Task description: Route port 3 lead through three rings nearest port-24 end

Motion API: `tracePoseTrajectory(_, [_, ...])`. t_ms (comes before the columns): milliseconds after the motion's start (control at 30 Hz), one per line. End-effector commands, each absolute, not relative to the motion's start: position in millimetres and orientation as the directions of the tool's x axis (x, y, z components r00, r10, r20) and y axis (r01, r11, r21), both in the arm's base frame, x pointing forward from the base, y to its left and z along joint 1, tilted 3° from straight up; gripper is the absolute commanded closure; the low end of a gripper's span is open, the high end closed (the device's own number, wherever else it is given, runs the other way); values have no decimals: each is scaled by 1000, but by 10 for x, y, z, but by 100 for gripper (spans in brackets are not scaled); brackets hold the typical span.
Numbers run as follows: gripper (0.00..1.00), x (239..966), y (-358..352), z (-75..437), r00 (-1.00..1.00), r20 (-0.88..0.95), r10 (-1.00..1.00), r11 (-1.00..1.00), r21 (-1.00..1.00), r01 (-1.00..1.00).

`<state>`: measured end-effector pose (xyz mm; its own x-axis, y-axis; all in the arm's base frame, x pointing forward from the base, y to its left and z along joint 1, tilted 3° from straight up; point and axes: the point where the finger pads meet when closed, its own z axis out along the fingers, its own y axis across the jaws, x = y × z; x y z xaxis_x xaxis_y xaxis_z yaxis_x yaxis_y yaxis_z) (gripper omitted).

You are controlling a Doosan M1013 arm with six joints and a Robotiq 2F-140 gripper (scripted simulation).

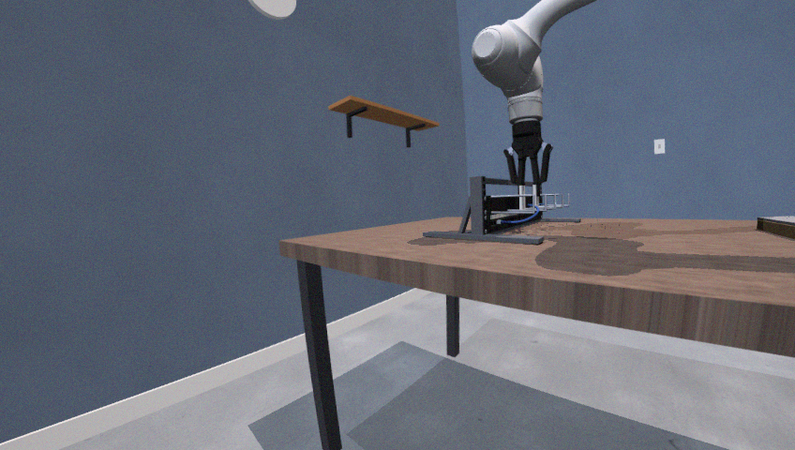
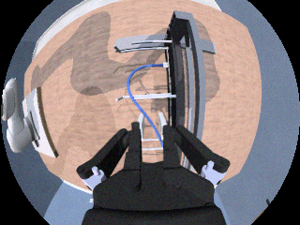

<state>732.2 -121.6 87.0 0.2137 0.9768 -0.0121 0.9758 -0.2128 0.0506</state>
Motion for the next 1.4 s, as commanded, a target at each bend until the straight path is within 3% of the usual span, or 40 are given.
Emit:
tracePoseTrajectory(0, [80,7324,-1213,871,214,-12,977,-213,51,976])
tracePoseTrajectory(1367, [80,7314,-1209,1080,214,-12,977,-213,51,976])
